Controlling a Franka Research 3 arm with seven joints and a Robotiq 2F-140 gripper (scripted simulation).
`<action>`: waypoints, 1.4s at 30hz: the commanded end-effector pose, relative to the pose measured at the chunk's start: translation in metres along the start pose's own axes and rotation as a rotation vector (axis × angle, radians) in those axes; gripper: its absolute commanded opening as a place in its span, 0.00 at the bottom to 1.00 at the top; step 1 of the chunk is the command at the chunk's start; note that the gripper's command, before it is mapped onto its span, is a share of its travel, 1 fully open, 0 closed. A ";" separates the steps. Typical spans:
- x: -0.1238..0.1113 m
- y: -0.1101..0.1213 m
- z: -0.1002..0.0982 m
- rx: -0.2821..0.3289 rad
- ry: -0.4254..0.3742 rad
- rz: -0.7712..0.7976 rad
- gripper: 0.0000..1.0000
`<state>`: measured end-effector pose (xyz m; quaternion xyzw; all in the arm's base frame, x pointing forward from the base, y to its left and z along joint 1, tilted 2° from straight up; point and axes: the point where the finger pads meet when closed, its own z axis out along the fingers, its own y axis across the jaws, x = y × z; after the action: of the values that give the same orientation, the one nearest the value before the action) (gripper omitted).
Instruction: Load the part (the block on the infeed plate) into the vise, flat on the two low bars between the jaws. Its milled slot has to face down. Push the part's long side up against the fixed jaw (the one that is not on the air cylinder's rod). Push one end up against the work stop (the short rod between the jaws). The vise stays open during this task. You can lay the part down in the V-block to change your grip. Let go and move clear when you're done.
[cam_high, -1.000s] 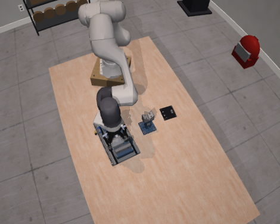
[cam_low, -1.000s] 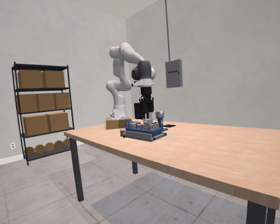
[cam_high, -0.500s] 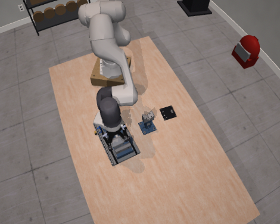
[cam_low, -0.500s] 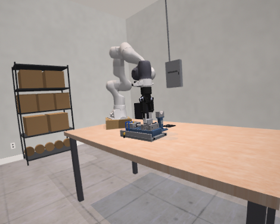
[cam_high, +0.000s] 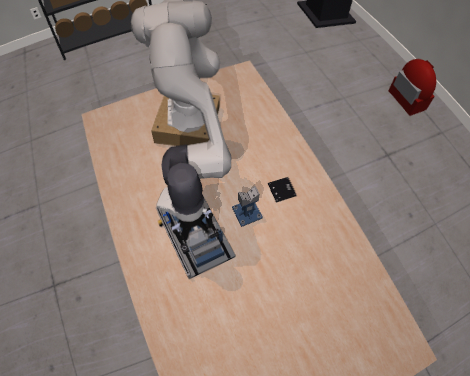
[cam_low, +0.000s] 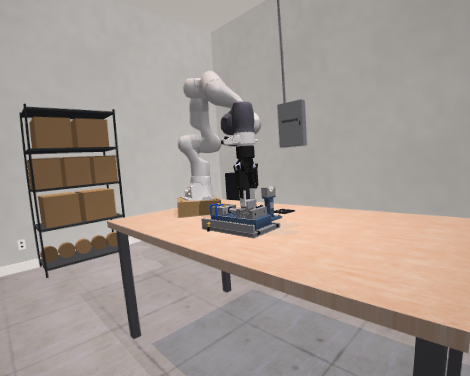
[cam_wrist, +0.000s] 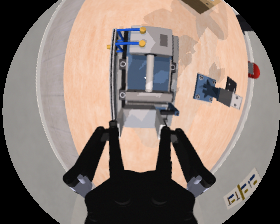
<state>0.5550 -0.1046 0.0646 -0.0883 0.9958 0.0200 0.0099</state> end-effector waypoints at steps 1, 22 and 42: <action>0.000 -0.003 0.000 0.003 -0.002 0.005 0.00; 0.000 -0.003 0.000 0.003 -0.002 0.005 0.00; 0.000 -0.003 0.004 0.003 -0.002 0.005 0.00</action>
<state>0.5547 -0.1050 0.0612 -0.0879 0.9959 0.0204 0.0095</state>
